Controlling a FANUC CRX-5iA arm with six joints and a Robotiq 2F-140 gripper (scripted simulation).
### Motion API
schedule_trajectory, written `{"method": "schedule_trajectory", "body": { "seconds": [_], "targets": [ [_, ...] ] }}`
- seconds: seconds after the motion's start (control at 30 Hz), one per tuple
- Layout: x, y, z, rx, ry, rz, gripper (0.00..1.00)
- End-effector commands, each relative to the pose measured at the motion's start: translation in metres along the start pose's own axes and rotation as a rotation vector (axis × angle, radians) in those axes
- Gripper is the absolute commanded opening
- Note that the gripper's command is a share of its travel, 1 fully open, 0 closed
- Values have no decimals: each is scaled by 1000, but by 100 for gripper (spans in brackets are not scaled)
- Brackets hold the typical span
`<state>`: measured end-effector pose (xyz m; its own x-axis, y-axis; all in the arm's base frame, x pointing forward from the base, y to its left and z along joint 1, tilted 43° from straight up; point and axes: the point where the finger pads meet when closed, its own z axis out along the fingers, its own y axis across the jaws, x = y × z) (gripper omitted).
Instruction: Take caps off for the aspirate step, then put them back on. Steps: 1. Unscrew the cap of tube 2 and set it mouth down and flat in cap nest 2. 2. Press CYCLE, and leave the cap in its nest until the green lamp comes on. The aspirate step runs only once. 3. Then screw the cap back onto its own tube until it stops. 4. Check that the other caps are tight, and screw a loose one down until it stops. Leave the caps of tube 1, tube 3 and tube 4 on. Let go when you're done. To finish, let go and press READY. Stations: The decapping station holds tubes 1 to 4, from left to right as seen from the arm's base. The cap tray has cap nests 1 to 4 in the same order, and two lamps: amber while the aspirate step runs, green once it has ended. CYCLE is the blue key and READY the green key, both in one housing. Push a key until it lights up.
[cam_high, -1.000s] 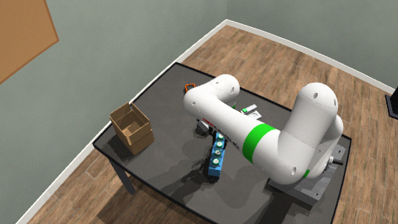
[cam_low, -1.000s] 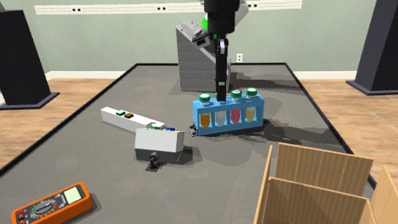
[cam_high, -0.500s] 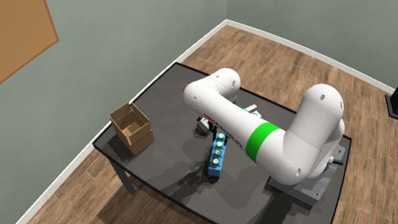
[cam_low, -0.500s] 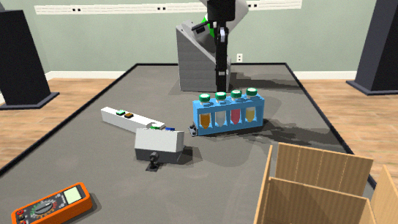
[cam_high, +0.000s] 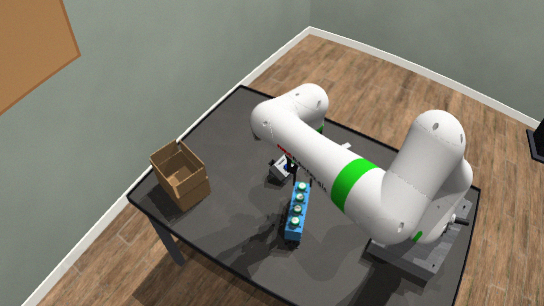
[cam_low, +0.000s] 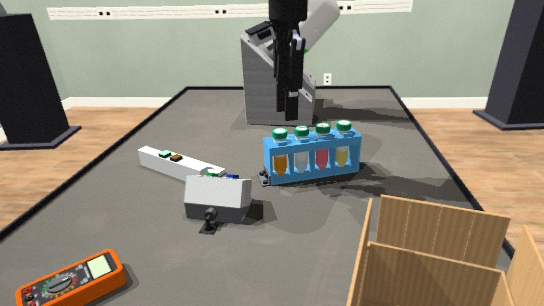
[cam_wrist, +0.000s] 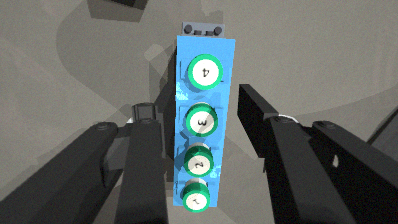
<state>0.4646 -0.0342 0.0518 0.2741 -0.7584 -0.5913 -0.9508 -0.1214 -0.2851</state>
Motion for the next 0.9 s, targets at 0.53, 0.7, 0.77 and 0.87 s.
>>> {"method": "schedule_trajectory", "body": {
  "seconds": [0.53, 0.7, 0.77, 0.87],
  "targets": [
    [18, 0, 27, 15, -21, -186, 41],
    [18, 0, 36, 15, -21, -186, 41],
    [18, 0, 36, 15, -21, -186, 41],
    [18, 0, 37, 15, -21, -186, 41]
  ]
}}
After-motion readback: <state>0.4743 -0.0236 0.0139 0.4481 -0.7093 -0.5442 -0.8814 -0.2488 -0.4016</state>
